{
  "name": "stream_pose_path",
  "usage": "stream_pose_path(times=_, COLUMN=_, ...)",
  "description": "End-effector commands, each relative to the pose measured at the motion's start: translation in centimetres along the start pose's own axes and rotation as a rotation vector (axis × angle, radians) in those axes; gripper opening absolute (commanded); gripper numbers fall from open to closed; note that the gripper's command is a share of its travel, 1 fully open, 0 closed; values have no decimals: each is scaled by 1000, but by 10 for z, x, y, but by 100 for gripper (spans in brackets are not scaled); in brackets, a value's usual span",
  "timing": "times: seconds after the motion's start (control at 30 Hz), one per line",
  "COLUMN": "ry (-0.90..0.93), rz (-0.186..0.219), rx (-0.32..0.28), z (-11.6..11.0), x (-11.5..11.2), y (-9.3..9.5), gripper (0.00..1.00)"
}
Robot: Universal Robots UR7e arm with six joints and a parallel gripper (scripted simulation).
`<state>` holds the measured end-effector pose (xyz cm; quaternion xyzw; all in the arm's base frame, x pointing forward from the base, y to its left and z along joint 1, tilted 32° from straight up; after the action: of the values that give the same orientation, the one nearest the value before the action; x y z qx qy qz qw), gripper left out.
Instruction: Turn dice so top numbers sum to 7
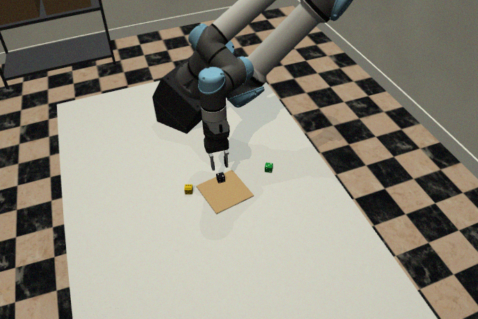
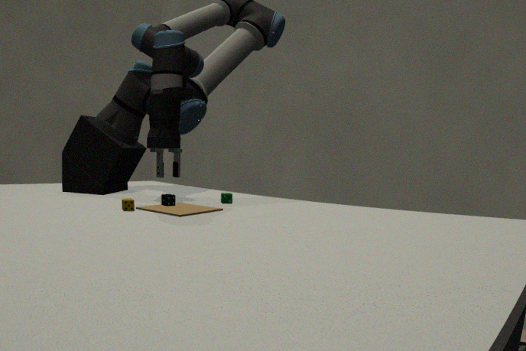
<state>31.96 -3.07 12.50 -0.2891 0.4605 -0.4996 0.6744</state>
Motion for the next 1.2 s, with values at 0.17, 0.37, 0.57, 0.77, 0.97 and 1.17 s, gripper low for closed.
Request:
stream_pose_path(times=0.17, ry=-1, rz=5, rx=2, z=-2, x=0, y=-18, gripper=79)
stream_pose_path(times=0.37, ry=-1, rz=5, rx=2, z=-2, x=0, y=-24, gripper=79)
stream_pose_path(times=0.57, ry=-1, rz=5, rx=2, z=-2, x=0, y=-26, gripper=79)
stream_pose_path(times=0.77, ry=-1, rz=5, rx=2, z=-2, x=0, y=-27, gripper=79)
stream_pose_path(times=0.97, ry=-1, rz=5, rx=2, z=-2, x=0, y=-27, gripper=100)
stream_pose_path(times=1.17, ry=-1, rz=5, rx=2, z=-2, x=0, y=-27, gripper=100)
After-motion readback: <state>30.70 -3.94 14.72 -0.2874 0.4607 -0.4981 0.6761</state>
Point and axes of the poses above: the point where the finger pads meet when closed, its own y axis out along the fingers, its own x axis across the jaws, z = x × y, the point moved 8 cm from there along -y, back along the fingers, and after that the axes turned 2 degrees about -y, right-handed, at the moved point
